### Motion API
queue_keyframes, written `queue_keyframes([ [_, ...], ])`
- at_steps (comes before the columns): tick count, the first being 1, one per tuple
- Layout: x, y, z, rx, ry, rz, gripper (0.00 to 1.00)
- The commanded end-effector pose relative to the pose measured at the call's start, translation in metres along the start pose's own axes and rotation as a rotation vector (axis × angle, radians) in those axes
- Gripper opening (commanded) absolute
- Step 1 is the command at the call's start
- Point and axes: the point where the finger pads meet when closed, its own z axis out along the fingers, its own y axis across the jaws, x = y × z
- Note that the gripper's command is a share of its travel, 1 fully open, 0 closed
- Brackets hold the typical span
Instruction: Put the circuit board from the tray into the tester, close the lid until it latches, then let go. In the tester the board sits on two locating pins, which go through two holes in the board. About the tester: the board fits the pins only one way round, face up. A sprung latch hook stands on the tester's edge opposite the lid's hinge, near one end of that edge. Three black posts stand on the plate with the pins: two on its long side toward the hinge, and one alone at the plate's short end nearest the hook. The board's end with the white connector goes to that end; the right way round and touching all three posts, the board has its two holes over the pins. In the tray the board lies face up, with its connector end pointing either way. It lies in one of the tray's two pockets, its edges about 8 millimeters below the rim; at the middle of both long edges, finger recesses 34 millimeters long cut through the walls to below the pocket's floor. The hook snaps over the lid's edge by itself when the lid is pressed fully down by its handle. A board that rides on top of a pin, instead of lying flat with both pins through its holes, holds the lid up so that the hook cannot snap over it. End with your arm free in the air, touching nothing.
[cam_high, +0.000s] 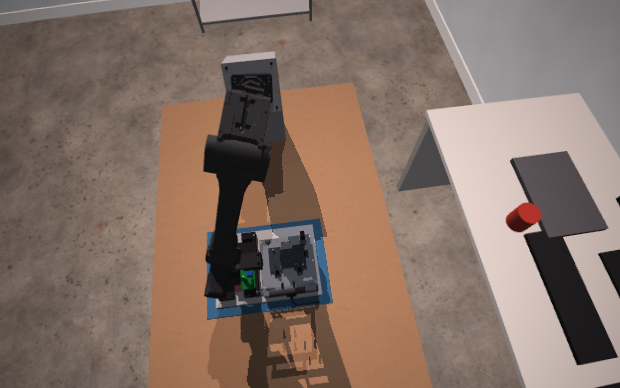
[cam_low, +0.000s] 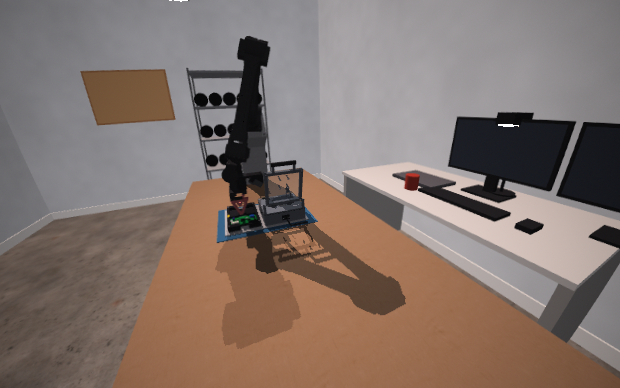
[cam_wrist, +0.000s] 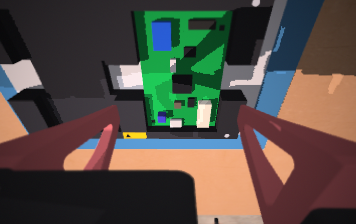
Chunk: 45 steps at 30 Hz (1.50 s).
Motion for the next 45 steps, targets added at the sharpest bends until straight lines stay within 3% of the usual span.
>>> queue_keyframes([
  [1, -0.006, -0.011, 0.005, 0.018, -0.01, 0.003, 0.92],
  [32, -0.007, -0.013, 0.009, 0.021, -0.009, 0.002, 0.92],
  [45, -0.009, -0.014, 0.025, 0.021, -0.008, 0.002, 0.92],
])
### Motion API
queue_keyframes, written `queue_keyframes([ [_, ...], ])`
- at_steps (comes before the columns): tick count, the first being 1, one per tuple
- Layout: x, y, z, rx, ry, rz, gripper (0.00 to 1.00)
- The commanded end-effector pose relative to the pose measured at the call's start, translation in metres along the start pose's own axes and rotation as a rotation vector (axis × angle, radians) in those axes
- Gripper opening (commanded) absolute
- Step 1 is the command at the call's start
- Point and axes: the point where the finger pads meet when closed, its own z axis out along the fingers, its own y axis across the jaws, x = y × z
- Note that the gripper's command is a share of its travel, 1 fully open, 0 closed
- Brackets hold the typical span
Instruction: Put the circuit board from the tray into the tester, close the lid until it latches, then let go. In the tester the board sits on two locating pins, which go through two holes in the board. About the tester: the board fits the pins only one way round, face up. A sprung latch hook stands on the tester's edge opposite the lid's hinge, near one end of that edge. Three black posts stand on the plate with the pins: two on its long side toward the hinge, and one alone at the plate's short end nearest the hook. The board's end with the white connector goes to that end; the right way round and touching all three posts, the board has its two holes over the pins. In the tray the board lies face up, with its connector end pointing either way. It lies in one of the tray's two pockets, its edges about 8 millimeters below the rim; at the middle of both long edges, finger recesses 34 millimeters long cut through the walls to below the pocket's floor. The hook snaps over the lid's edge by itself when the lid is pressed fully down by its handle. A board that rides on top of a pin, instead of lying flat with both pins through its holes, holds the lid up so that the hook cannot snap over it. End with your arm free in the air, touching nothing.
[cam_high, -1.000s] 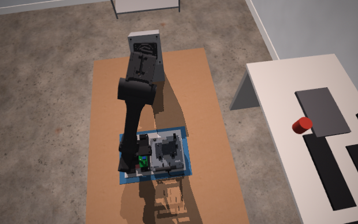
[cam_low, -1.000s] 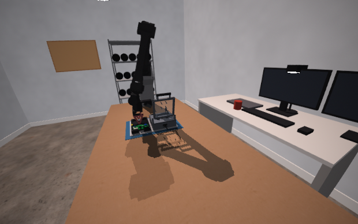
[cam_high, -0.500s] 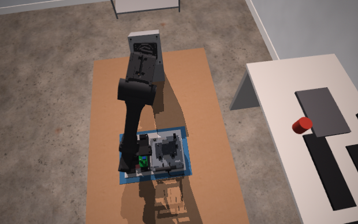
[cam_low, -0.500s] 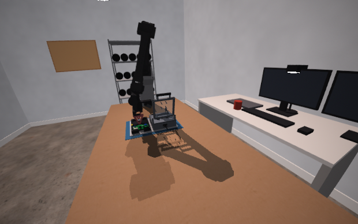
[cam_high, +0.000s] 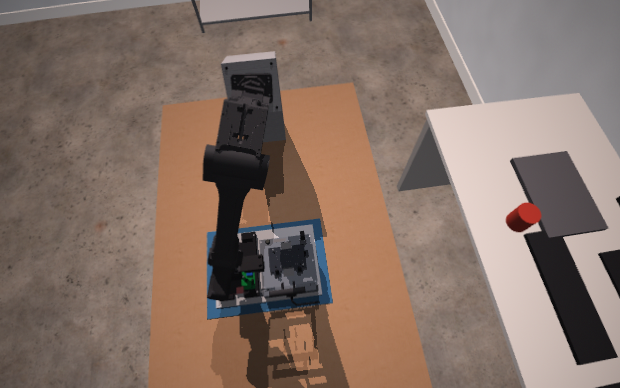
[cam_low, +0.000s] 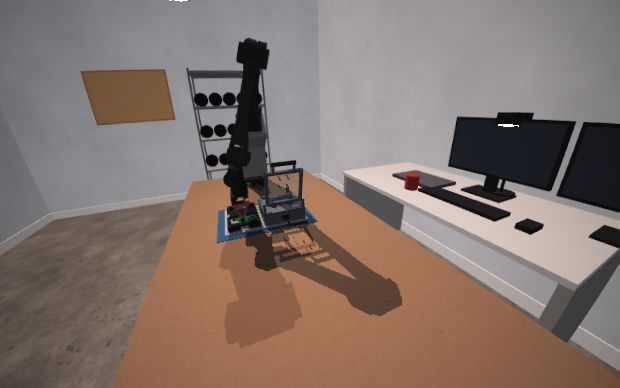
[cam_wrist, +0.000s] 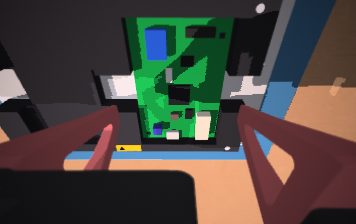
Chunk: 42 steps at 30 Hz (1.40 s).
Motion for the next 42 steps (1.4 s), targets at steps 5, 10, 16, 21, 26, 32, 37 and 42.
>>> queue_keyframes([
  [5, -0.008, -0.012, 0.012, 0.019, -0.011, 0.004, 0.92],
  [10, -0.008, -0.012, 0.017, 0.018, -0.011, 0.005, 0.92],
  [16, -0.009, -0.012, 0.021, 0.018, -0.012, 0.005, 0.92],
  [21, -0.009, -0.012, 0.021, 0.017, -0.012, 0.005, 0.92],
  [26, -0.009, -0.011, 0.021, 0.016, -0.012, 0.005, 0.92],
  [32, -0.009, -0.011, 0.021, 0.015, -0.013, 0.006, 0.92],
  [37, -0.009, -0.011, 0.021, 0.015, -0.013, 0.006, 0.92],
  [42, -0.009, -0.011, 0.021, 0.015, -0.013, 0.006, 0.92],
])
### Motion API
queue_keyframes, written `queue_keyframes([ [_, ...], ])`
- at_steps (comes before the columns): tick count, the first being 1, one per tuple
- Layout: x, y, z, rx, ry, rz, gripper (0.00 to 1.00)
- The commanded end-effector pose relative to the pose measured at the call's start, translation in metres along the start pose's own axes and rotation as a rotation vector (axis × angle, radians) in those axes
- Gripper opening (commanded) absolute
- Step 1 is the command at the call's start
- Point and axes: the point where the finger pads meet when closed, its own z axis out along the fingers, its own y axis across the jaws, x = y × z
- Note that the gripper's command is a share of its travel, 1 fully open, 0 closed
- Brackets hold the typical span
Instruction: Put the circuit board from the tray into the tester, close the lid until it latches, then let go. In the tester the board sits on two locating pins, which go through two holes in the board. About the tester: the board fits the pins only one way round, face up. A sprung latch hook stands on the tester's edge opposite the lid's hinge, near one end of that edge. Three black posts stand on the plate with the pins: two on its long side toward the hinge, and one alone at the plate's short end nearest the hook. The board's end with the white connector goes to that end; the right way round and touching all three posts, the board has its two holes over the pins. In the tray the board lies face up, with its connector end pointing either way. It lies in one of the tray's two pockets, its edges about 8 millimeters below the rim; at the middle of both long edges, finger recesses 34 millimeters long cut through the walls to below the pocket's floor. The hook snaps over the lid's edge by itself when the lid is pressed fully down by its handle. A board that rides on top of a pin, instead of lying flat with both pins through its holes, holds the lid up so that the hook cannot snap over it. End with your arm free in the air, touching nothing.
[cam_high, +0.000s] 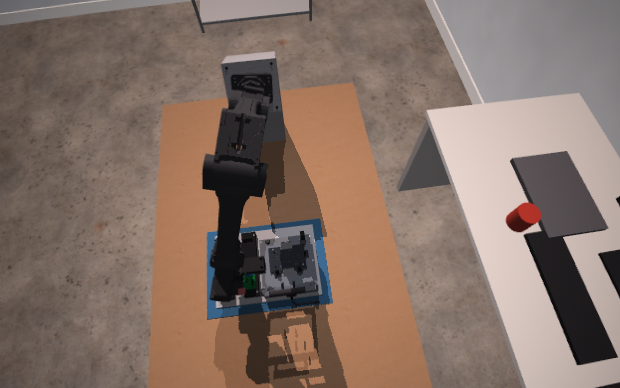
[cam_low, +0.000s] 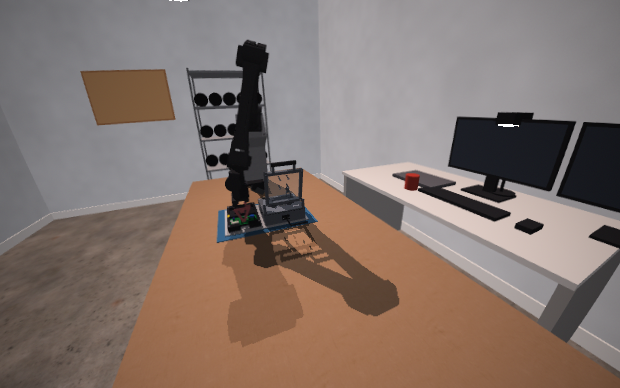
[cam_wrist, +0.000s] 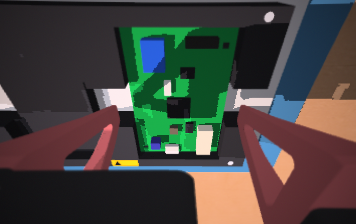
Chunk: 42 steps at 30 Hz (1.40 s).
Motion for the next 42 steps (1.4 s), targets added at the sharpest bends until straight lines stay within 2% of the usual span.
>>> queue_keyframes([
  [1, -0.0071, -0.0103, 0.0053, 0.017, -0.01, 0.003, 0.92],
  [30, -0.007, -0.0109, 0.0072, 0.019, -0.01, 0.003, 0.92],
  [42, -0.0071, -0.0109, 0.014, 0.019, -0.009, 0.003, 0.92],
])
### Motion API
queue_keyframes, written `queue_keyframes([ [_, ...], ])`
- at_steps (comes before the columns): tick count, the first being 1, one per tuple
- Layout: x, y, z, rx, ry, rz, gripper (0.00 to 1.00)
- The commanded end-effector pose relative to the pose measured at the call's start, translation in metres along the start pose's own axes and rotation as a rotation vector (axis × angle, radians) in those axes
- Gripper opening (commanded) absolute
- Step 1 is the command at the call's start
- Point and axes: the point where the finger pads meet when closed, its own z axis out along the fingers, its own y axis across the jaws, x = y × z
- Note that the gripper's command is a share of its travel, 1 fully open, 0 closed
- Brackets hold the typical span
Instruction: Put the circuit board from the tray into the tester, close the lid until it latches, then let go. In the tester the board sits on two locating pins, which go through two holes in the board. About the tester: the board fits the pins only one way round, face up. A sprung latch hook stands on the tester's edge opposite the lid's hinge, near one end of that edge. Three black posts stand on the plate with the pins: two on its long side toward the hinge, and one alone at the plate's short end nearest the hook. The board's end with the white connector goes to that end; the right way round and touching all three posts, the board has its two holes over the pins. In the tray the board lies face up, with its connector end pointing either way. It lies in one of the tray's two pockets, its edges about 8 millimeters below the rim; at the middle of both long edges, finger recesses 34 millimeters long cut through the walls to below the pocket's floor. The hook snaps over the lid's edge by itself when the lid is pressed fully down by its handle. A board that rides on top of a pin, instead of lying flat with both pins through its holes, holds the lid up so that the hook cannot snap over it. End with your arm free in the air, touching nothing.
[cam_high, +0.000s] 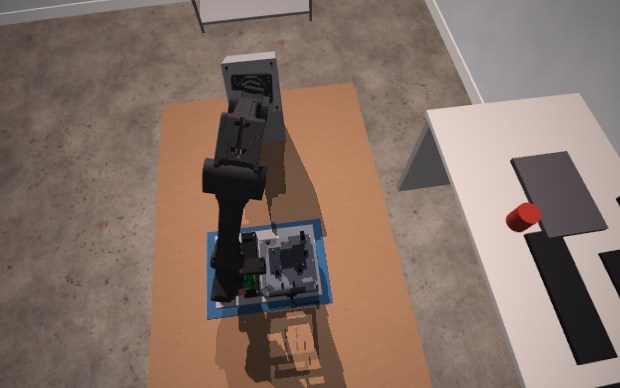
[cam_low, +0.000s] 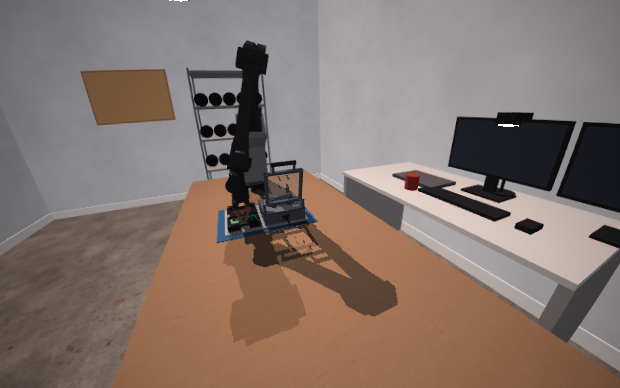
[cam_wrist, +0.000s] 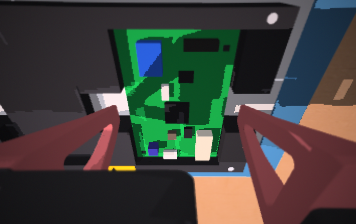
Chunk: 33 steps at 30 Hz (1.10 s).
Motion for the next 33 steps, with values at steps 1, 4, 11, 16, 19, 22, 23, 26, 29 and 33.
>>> queue_keyframes([
  [1, -0.0075, -0.0096, 0.0078, 0.017, -0.011, 0.004, 0.92],
  [4, -0.0075, -0.0095, 0.009, 0.017, -0.011, 0.004, 0.92],
  [11, -0.0076, -0.0093, 0.012, 0.017, -0.011, 0.004, 0.92],
  [16, -0.0077, -0.0092, 0.0135, 0.016, -0.011, 0.004, 0.92],
  [19, -0.0077, -0.009, 0.0138, 0.016, -0.011, 0.004, 0.92],
  [22, -0.0078, -0.0088, 0.0139, 0.015, -0.011, 0.004, 0.92],
  [23, -0.0078, -0.0087, 0.0139, 0.015, -0.011, 0.004, 0.92],
  [26, -0.0078, -0.0085, 0.014, 0.014, -0.011, 0.004, 0.92],
  [29, -0.0078, -0.0084, 0.014, 0.014, -0.011, 0.004, 0.92],
  [33, -0.0079, -0.0083, 0.014, 0.014, -0.011, 0.005, 0.92],
])
